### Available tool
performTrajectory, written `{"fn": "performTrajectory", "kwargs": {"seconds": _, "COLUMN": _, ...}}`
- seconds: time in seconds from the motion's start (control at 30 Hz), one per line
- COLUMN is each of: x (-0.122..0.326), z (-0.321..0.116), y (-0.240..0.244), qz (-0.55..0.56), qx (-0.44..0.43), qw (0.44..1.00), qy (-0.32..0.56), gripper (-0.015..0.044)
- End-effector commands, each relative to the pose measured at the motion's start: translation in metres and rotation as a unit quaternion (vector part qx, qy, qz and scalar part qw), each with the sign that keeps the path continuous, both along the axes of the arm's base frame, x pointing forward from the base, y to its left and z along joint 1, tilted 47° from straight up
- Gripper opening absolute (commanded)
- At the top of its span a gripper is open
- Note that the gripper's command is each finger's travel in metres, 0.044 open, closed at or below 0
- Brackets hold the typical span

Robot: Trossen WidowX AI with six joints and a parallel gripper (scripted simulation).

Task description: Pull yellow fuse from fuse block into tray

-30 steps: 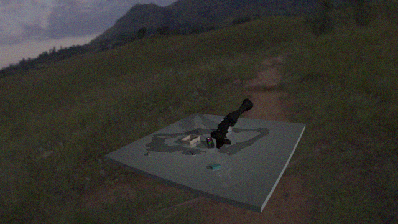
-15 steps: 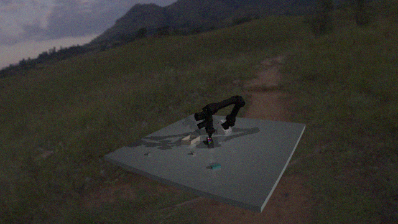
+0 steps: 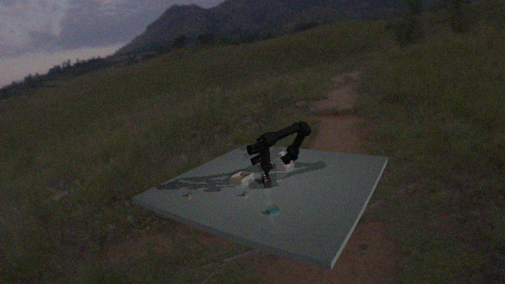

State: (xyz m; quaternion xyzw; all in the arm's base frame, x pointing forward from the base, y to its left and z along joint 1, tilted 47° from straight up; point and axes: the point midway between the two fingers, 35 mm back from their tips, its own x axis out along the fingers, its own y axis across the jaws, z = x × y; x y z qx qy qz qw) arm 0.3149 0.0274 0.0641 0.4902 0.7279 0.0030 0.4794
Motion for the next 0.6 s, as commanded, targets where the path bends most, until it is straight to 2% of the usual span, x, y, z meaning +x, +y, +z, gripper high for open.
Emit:
{"fn": "performTrajectory", "kwargs": {"seconds": 0.0, "x": -0.001, "z": -0.003, "y": 0.004, "qz": -0.002, "qx": 0.002, "qw": 1.000, "qy": 0.002, "gripper": 0.0074}}
{"fn": "performTrajectory", "kwargs": {"seconds": 0.57, "x": -0.002, "z": -0.013, "y": 0.016, "qz": -0.002, "qx": 0.003, "qw": 1.000, "qy": 0.002, "gripper": 0.0074}}
